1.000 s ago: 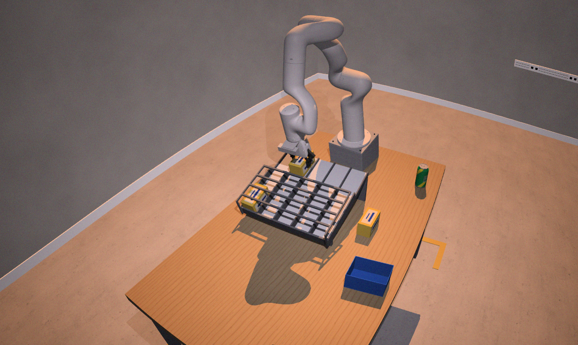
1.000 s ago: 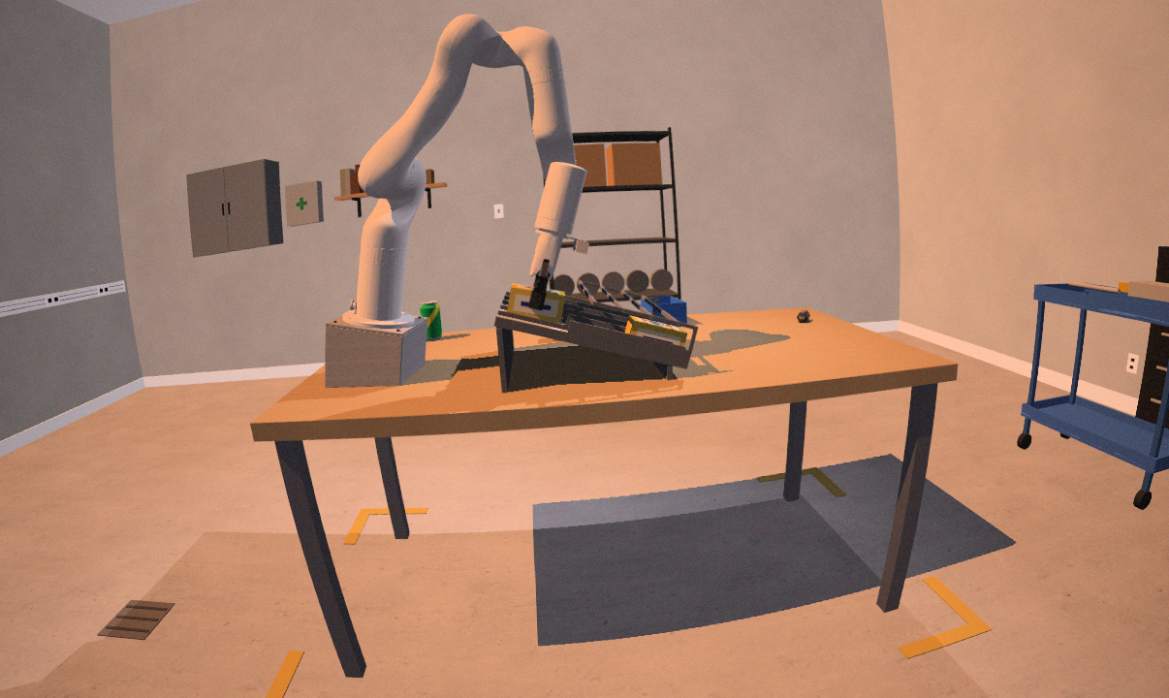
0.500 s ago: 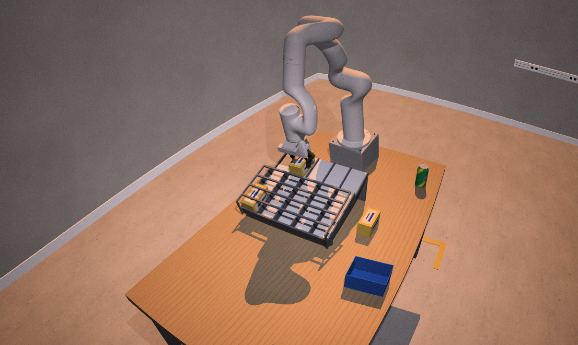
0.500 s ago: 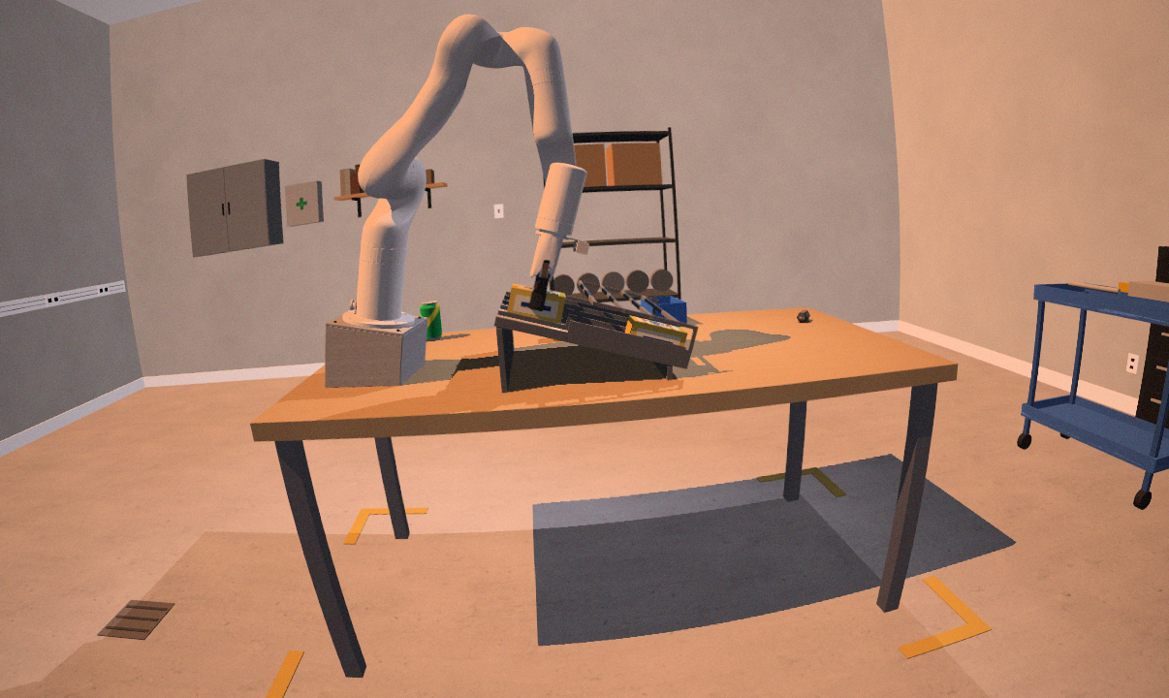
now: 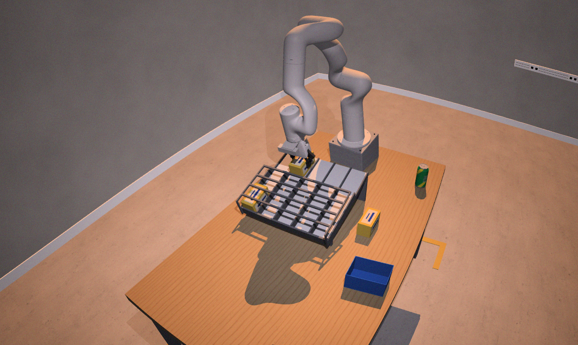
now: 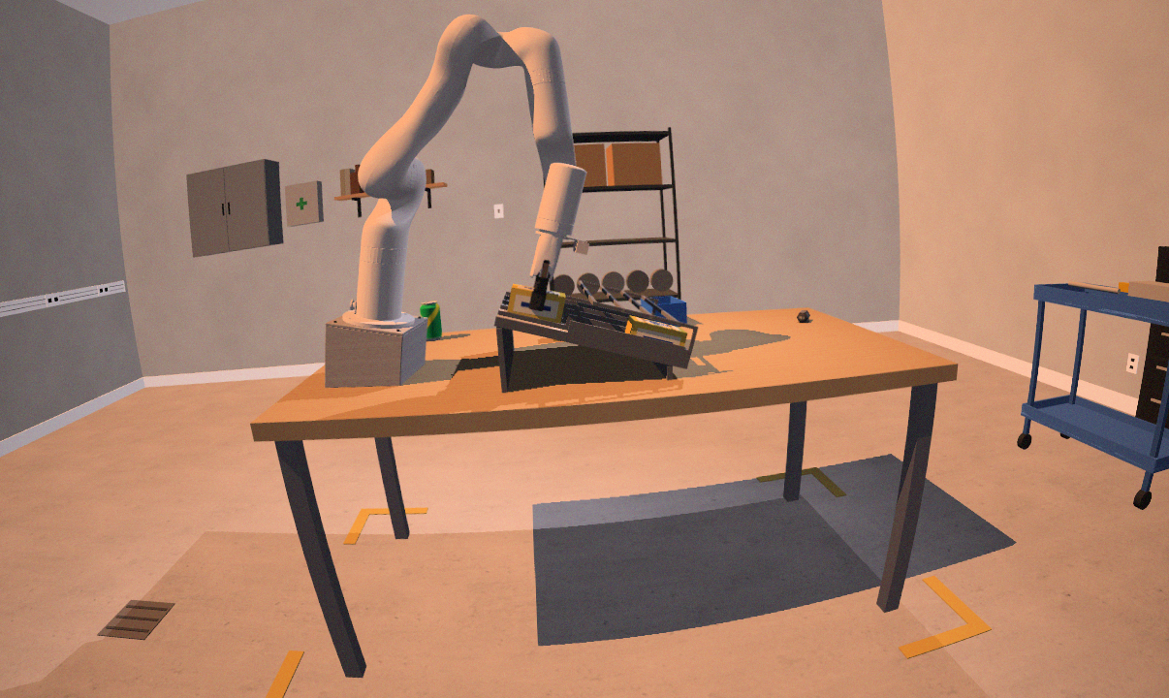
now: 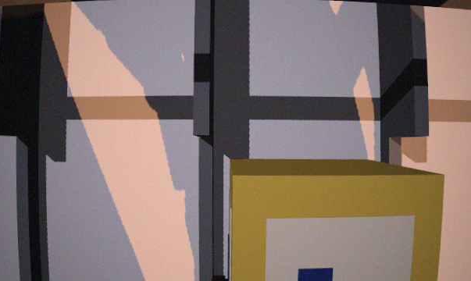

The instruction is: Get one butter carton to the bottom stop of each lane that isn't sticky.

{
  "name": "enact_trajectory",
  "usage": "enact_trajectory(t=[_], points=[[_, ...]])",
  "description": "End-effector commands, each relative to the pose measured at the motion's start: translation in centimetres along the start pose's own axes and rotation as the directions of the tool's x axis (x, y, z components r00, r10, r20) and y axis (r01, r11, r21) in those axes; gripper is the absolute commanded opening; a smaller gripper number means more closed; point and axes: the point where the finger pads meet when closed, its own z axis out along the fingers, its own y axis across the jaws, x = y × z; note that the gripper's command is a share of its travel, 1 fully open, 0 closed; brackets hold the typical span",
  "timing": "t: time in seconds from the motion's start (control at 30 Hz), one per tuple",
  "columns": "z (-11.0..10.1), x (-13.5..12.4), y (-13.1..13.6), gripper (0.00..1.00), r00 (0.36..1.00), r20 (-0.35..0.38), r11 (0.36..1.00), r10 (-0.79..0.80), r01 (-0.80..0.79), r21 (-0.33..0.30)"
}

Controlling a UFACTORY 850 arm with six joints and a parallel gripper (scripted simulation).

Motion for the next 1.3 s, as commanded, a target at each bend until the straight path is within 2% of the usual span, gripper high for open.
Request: enact_trajectory(t=[0.0, 0.4, 0.43, 1.27], points=[[-0.01, -0.08, -0.05, 0.0, 1.0, 0.002, 1.0, 0.001, -0.001, 0.001], [-0.01, -0.08, -0.05, 0.0, 1.0, 0.002, 1.0, 0.001, -0.001, 0.001], [-0.02, -0.04, -0.05, 0.75, 1.0, 0.001, 1.0, 0.001, -0.001, 0.001], [0.0, -0.1, -0.06, 0.77, 1.0, 0.002, 1.0, 0.001, -0.001, 0.001]])
